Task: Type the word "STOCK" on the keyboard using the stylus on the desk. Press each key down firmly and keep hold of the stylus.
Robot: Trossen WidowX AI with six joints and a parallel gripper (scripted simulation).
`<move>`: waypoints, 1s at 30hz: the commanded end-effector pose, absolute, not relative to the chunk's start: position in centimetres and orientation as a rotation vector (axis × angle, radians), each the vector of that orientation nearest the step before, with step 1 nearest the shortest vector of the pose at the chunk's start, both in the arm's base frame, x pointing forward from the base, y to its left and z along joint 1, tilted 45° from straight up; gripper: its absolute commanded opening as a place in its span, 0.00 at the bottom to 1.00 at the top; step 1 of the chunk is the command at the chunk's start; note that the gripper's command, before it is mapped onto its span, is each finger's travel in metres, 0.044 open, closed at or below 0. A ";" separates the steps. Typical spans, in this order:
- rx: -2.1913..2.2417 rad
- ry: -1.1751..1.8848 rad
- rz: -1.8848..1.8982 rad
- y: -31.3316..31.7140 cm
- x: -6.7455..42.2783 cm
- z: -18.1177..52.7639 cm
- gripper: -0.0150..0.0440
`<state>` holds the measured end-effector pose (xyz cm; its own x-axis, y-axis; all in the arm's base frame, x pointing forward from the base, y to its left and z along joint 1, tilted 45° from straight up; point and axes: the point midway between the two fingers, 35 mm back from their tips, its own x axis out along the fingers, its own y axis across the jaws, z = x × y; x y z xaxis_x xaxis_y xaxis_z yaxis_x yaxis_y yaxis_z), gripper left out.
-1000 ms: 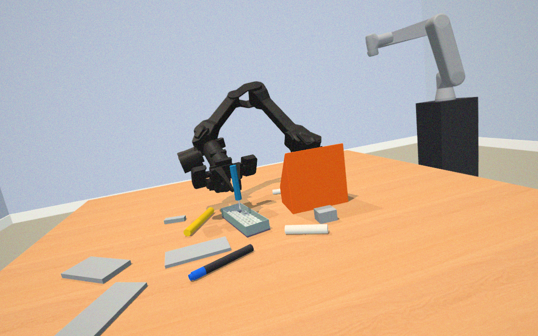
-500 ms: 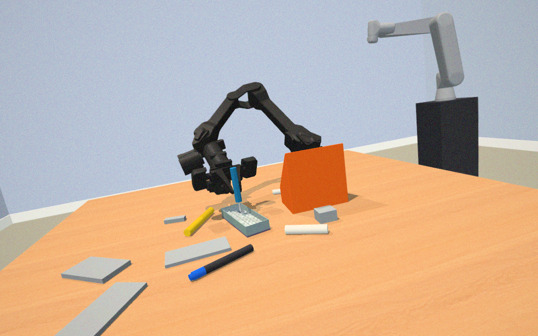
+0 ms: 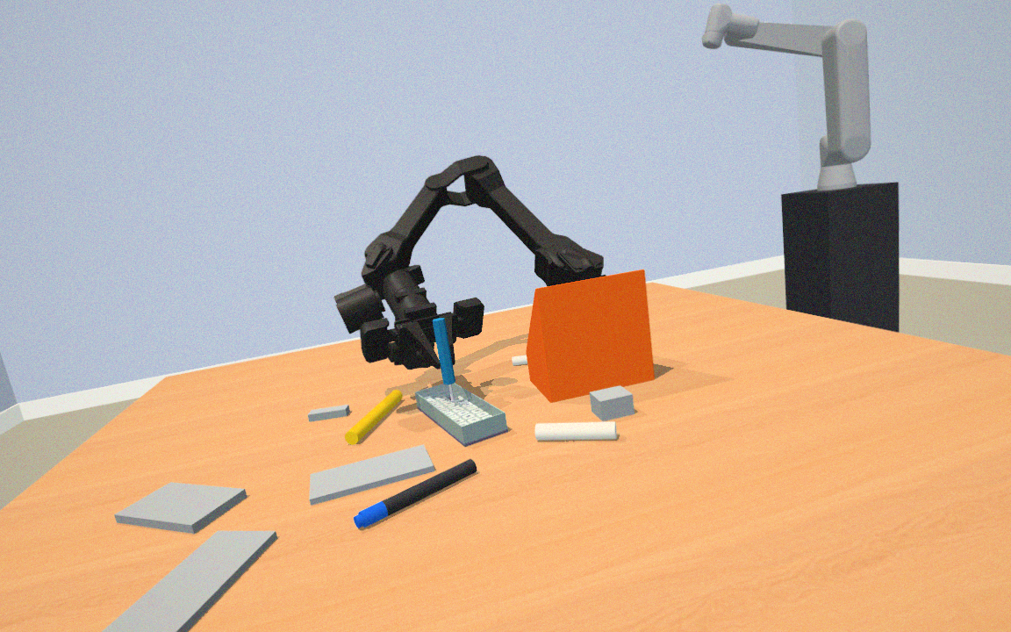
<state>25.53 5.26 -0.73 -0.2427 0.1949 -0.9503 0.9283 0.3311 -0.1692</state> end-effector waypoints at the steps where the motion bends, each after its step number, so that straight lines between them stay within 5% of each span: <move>1: 1.018 1.672 -0.997 5.1 25.5 -1.0 0.39; 30: 1.017 1.671 -0.997 4.4 25.6 -1.6 0.39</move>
<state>25.64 4.60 -1.39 -0.2426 0.1954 -0.9502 0.9283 0.3314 -0.1688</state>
